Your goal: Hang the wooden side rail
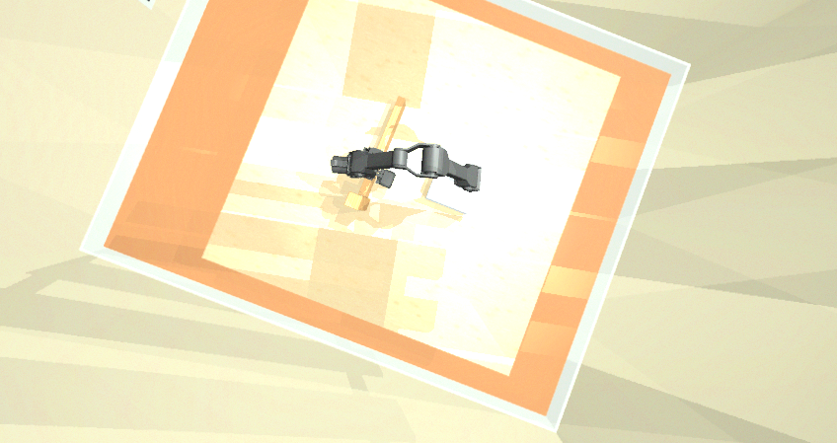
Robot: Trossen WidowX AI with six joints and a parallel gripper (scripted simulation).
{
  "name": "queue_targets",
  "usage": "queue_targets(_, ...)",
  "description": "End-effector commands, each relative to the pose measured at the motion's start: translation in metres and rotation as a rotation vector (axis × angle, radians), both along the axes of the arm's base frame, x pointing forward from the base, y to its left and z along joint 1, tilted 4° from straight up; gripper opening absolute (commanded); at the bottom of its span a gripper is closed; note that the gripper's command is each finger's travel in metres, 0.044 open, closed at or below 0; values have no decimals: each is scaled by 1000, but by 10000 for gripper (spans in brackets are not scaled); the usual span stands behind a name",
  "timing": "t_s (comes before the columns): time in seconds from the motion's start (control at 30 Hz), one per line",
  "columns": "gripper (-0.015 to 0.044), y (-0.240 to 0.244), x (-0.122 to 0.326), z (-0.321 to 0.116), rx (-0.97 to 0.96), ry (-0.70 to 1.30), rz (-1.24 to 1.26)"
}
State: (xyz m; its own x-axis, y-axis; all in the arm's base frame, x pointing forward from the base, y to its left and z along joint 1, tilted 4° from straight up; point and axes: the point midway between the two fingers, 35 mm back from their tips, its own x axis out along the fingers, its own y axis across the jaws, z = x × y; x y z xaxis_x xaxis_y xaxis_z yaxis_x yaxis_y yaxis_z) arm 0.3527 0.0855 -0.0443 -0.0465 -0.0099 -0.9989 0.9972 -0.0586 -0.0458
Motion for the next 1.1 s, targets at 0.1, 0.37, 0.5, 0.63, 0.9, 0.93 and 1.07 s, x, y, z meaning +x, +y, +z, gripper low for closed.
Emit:
queue_targets(0.1,440,0,2,26,4,-3,0)
queue_targets(0.37,440,0,2,40,6,-4,0)
queue_targets(0.5,440,-20,1,40,4,-4,0)
queue_targets(0.63,440,-30,0,40,3,-4,0)
queue_targets(0.9,440,-28,2,39,5,-1,-10)
queue_targets(0.93,440,-28,2,39,5,-1,-10)
queue_targets(1.07,440,-28,2,39,5,-1,-10)
